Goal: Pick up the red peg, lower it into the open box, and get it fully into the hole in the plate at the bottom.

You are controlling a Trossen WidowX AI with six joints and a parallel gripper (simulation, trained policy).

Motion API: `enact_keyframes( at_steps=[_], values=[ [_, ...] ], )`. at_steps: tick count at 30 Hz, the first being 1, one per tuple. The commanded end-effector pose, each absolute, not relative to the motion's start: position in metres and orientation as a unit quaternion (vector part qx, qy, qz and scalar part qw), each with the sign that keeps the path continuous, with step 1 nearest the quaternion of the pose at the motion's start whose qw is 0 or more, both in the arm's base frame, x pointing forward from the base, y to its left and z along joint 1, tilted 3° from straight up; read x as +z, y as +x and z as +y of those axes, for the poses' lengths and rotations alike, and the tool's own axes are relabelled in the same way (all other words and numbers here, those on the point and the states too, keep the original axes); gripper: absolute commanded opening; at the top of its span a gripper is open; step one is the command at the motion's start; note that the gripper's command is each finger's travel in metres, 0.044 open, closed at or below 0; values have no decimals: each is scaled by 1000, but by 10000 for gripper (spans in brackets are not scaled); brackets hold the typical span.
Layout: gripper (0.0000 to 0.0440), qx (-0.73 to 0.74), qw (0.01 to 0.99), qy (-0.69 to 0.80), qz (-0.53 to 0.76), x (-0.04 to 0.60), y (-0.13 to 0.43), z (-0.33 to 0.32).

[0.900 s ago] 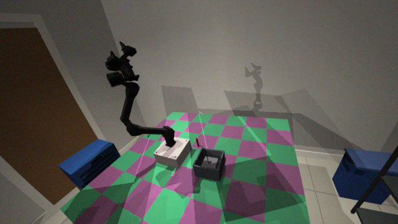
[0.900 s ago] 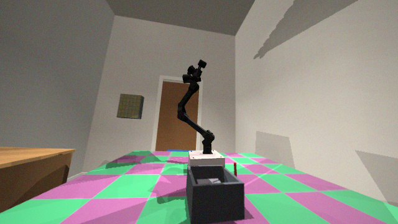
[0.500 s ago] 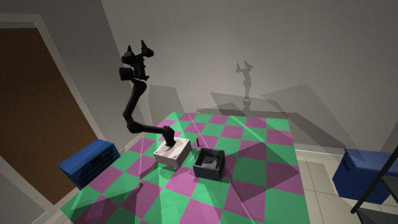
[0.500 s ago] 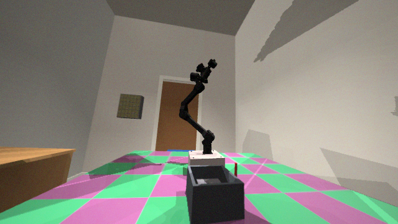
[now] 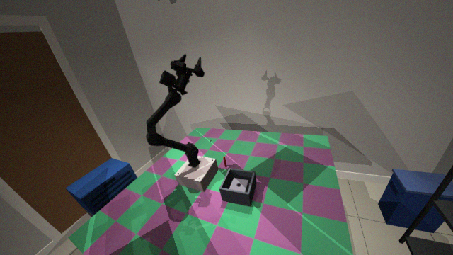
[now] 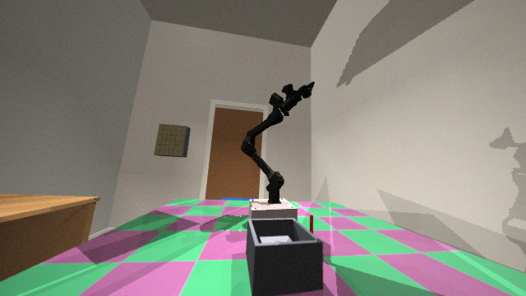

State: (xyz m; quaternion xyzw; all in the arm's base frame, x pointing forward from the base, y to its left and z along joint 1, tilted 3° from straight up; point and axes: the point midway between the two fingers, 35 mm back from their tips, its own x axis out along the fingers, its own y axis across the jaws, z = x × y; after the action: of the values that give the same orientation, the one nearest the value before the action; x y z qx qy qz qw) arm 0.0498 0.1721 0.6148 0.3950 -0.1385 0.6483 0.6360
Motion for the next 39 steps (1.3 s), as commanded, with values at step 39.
enact_keyframes(
  at_steps=[39],
  values=[
    [440,230,864,251,371,251,235,258]
  ],
)
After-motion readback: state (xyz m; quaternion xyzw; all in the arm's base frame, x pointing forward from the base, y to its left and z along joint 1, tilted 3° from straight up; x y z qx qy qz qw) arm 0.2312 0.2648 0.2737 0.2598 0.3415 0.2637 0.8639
